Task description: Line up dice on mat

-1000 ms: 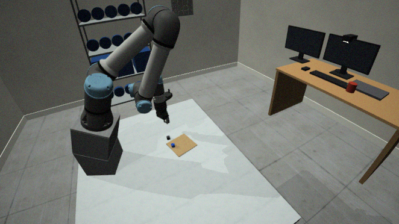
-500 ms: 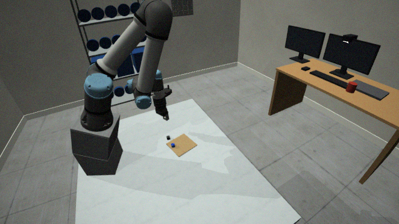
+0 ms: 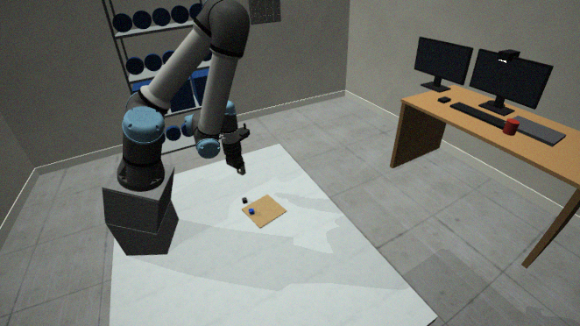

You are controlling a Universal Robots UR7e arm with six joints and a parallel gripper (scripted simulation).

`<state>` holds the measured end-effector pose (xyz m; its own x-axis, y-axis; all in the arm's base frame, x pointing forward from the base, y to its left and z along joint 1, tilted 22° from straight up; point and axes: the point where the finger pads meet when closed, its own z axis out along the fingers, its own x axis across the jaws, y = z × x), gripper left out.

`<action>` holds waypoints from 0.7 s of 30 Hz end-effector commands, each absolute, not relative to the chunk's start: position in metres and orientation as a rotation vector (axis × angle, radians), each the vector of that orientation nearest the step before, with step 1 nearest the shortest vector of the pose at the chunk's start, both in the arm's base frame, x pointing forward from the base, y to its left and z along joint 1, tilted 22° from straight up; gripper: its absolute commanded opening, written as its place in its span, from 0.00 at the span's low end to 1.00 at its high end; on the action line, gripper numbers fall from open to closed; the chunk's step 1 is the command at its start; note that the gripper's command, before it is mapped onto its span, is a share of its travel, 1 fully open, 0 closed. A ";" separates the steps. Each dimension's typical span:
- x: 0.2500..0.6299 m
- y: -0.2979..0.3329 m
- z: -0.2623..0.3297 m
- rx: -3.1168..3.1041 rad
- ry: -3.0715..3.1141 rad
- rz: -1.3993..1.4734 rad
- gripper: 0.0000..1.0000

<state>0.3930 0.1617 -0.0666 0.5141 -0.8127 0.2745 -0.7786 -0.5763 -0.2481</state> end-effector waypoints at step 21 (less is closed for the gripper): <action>0.437 0.022 -0.034 -2.161 1.962 -0.489 0.40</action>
